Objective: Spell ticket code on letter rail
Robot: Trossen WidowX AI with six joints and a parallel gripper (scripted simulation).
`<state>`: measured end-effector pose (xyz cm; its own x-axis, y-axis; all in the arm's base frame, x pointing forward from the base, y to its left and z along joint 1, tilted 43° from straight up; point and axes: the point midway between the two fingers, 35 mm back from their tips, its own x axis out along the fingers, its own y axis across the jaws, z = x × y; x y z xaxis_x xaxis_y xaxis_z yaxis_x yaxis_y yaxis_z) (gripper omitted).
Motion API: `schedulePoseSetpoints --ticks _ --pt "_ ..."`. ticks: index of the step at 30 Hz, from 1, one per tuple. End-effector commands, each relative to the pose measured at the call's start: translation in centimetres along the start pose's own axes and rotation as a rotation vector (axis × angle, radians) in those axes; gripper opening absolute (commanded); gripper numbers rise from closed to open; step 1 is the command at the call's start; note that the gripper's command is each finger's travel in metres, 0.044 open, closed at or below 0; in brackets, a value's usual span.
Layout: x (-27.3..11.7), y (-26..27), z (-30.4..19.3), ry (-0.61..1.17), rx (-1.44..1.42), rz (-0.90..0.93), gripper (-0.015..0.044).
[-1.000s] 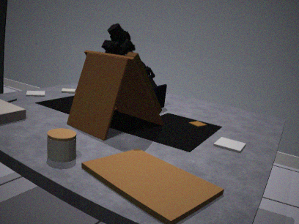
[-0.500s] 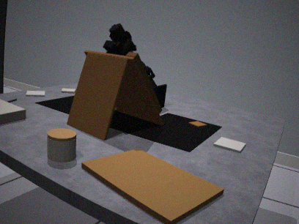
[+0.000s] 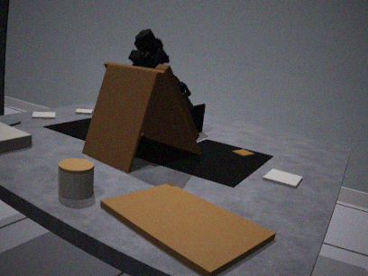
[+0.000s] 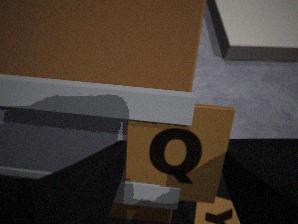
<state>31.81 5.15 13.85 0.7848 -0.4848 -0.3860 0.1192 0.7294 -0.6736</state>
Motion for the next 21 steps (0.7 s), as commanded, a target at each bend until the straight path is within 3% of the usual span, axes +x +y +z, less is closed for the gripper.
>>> schedulePoseSetpoints --ticks 1,21 --pt "-0.1 0.2 0.2 -0.004 0.006 -0.003 0.0000" --pt "0.0 1.2 0.2 -0.004 0.007 -0.002 0.0000"
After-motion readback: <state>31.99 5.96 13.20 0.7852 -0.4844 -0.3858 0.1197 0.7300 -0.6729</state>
